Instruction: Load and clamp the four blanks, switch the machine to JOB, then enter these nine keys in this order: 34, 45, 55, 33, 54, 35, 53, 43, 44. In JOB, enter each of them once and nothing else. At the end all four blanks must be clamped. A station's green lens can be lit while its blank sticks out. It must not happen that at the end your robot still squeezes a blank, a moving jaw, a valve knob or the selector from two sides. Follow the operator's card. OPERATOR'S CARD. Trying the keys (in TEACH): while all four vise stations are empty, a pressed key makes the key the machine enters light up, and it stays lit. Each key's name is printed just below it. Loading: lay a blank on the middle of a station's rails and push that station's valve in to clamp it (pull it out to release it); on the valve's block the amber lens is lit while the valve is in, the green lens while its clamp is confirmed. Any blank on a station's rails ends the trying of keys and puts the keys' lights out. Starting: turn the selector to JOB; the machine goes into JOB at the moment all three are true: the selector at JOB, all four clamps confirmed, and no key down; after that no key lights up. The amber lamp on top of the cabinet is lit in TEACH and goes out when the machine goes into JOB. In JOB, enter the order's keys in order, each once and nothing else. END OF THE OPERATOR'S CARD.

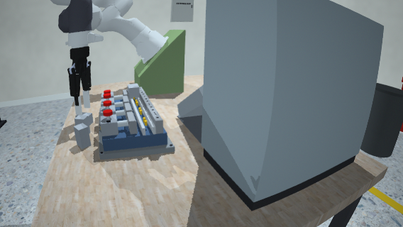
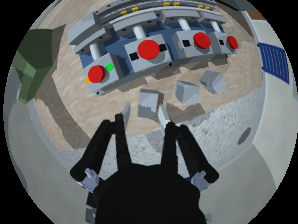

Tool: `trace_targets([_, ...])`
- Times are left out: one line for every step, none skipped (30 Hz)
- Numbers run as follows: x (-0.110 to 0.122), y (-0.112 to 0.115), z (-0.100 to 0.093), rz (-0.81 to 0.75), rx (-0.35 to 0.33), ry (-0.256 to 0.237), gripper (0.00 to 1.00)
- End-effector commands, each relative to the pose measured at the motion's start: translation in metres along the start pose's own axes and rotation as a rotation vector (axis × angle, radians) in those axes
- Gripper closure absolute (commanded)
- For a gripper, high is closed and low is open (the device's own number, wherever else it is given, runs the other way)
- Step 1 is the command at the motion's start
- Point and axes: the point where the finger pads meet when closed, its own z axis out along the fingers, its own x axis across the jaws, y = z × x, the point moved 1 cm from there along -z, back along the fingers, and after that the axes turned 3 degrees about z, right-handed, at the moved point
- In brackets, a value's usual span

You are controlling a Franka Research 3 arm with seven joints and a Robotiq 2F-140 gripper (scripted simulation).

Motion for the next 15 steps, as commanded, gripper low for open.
trace_targets([0.005, -0.003, 0.0023, 0.014, 0.012, 0.013, 0.6])
trace_targets([0.005, -0.003, 0.0029, 0.014, 0.012, 0.013, 0.6])
trace_targets([0.005, -0.003, 0.0033, 0.014, 0.012, 0.013, 0.6])
trace_targets([0.005, -0.003, 0.0036, 0.014, 0.012, 0.013, 0.6])
trace_targets([0.005, -0.003, 0.0038, 0.014, 0.012, 0.013, 0.6])
trace_targets([0.005, -0.003, 0.0039, 0.014, 0.012, 0.013, 0.6])
trace_targets([0.005, -0.003, 0.004, 0.014, 0.012, 0.013, 0.6])
trace_targets([0.005, -0.003, 0.004, 0.014, 0.012, 0.013, 0.6])
trace_targets([0.005, -0.003, 0.004, 0.014, 0.012, 0.013, 0.6])
trace_targets([0.005, -0.003, 0.004, 0.014, 0.012, 0.013, 0.6])
trace_targets([0.005, -0.003, 0.004, 0.014, 0.012, 0.013, 0.6])
trace_targets([0.005, -0.003, 0.004, 0.014, 0.012, 0.013, 0.6])
trace_targets([0.005, -0.003, 0.004, 0.014, 0.012, 0.013, 0.6])
trace_targets([0.005, -0.003, 0.004, 0.014, 0.012, 0.013, 0.6])
trace_targets([0.005, -0.003, 0.004, 0.014, 0.012, 0.013, 0.6])
